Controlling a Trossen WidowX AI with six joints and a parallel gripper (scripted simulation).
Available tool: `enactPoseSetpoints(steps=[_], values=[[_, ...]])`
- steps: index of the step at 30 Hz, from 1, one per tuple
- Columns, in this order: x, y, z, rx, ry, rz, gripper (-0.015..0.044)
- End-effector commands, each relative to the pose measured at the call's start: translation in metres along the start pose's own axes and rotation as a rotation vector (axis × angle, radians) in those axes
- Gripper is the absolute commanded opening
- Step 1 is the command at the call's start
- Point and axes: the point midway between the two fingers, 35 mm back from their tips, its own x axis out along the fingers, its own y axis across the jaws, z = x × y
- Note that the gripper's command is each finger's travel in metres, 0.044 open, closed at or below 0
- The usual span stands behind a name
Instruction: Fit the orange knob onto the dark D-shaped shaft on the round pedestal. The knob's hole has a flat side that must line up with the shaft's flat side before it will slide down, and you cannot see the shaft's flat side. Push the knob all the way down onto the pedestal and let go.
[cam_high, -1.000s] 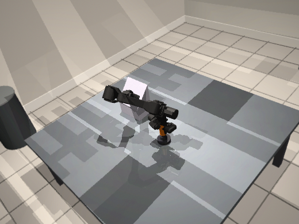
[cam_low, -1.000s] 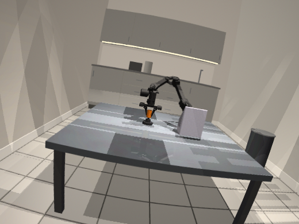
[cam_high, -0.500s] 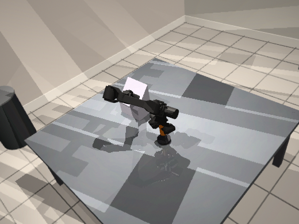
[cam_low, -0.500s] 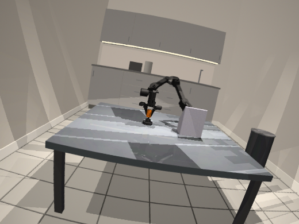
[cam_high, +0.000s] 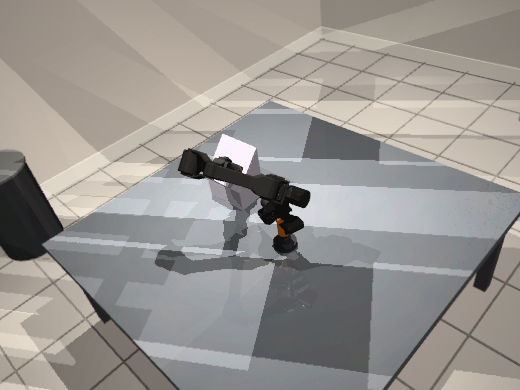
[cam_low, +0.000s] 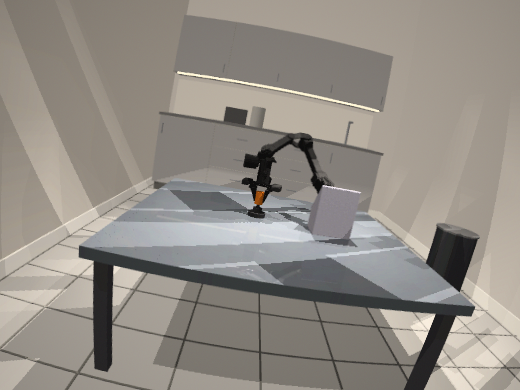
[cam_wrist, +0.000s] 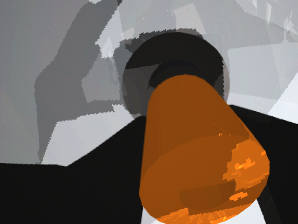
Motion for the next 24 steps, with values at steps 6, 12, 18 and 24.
enactPoseSetpoints(steps=[6, 12, 18, 24], values=[[0.001, -0.0002, -0.0008, 0.003, 0.001, 0.0, 0.0], [-0.0038, -0.0013, -0.001, 0.003, 0.001, 0.0, 0.0], [-0.0039, -0.0003, -0.0013, 0.129, 0.001, 0.0, 0.0], [-0.0005, 0.0001, -0.001, 0.213, 0.001, 0.0, 0.0]])
